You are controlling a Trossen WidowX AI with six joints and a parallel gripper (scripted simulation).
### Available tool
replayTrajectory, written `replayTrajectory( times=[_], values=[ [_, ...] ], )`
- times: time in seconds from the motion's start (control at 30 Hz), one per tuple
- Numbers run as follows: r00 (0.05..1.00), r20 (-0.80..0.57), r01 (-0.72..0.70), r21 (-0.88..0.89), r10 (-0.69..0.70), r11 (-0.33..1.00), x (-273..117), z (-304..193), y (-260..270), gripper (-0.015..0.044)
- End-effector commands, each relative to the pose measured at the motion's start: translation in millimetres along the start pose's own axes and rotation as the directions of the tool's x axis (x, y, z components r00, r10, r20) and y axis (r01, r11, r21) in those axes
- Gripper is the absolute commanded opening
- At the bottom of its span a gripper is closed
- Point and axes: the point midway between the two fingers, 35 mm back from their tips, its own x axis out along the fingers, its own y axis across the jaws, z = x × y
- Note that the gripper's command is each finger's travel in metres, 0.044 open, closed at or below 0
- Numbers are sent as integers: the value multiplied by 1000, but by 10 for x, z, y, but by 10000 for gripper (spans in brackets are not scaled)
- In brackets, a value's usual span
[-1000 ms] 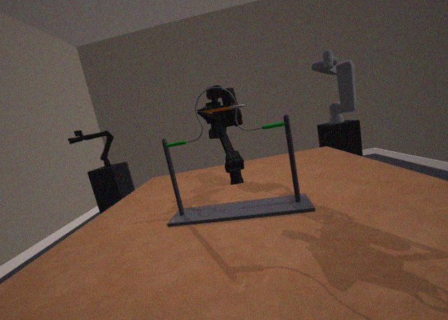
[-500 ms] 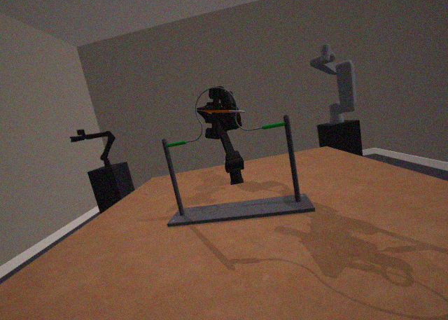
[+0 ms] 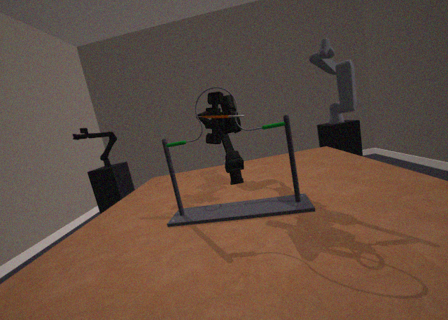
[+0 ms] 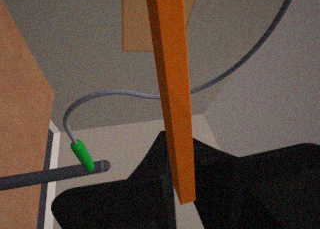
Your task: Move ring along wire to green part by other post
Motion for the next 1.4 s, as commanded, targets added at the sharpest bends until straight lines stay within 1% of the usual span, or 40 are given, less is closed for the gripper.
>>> replayTrajectory(
  times=[0.0, 0.5, 0.63, 0.73, 0.97, 1.37],
  values=[
    [1000, -10, -28, 45, 29, 999, -10, -14, 96, -150],
    [980, -13, -187, 301, 200, 935, -121, 65, 575, -150],
    [972, 36, -229, 382, 233, 895, -115, 124, 725, -150],
    [964, 73, -262, 443, 257, 857, -119, 179, 839, -150],
    [937, 107, -332, 567, 332, 754, -223, 316, 1060, -150],
    [877, 178, -417, 741, 446, 525, -456, 618, 1351, -150]
  ],
)
